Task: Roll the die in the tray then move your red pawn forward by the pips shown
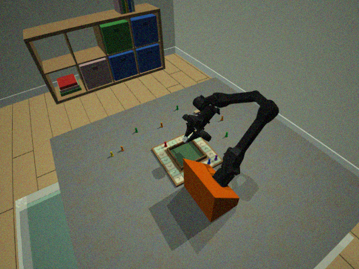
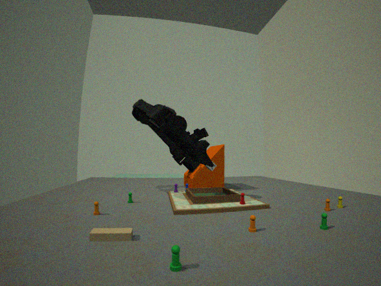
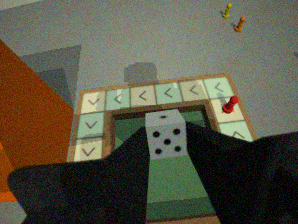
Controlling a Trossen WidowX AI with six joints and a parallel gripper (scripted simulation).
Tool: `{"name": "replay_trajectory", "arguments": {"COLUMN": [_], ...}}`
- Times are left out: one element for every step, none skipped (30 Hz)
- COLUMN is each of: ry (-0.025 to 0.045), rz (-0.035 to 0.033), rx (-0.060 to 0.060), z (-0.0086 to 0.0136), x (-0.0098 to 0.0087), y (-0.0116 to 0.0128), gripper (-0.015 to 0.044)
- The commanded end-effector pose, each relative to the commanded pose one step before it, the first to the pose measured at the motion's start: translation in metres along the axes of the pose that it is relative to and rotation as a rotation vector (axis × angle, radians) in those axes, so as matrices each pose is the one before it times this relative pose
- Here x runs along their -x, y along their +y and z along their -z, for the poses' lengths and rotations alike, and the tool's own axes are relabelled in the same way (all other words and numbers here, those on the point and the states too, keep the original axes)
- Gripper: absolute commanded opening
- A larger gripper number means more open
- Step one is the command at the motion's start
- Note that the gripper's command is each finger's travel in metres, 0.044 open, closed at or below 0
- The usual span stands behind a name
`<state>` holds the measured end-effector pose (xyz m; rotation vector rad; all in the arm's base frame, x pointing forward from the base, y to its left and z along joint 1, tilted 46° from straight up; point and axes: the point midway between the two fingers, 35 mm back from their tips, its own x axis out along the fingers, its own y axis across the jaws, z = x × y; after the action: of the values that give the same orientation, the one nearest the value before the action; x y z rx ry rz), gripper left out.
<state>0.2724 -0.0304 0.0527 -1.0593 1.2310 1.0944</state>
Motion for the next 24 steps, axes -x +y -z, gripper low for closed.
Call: {"name": "replay_trajectory", "arguments": {"ry": [-0.00685,0.0,0.0,0.00683,0.0,0.0,0.0,0.0,0.0,0.0,0.0,0.0,0.0,0.0,0.0,0.0,0.0,0.0,0.0,0.0,-0.00063,-0.00192,-0.00299,-0.00205], "rz": [0.00255,0.0,0.0,-0.0023,0.0,0.0,0.0,0.0,0.0,0.0,0.0,0.0,0.0,0.0,0.0,0.0,0.0,0.0,0.0,0.0,0.00022,0.0006,0.00068,0.0003], "rx": [-0.0021,0.0,0.0,0.0021,0.0,0.0,0.0,0.0,0.0,0.0,0.0,0.0,0.0,0.0,0.0,0.0,0.0,0.0,0.0,0.0,-0.0002,-0.0005,-0.0008,-0.0005], "z": [-0.00164,0.0,0.0,0.00164,0.0,0.0,0.0,0.0,0.0,0.0,0.0,0.0,0.0,0.0,0.0,0.0,0.0,0.0,0.0,0.0,-0.00241,-0.00725,-0.01092,-0.00728], "x": [0.00105,0.0,0.0,-0.00097,0.0,0.0,0.0,0.0,0.0,0.0,0.0,0.0,0.0,0.0,0.0,0.0,0.0,0.0,0.0,0.0,0.00208,0.00628,0.00949,0.00636], "y": [-0.0006,0.0,0.0,0.00052,0.0,0.0,0.0,0.0,0.0,0.0,0.0,0.0,0.0,0.0,0.0,0.0,0.0,0.0,0.0,0.0,-0.00024,-0.00048,-0.00004,0.00043], "gripper": [0.0,0.0,0.0,0.0,0.0,0.0,0.0,0.0,0.0,0.0,0.0,0.0,0.0026,0.0053,0.0079,0.0105,0.0131,0.0157,0.0184,0.021,0.0236,0.0263,0.0289,0.0315]}}
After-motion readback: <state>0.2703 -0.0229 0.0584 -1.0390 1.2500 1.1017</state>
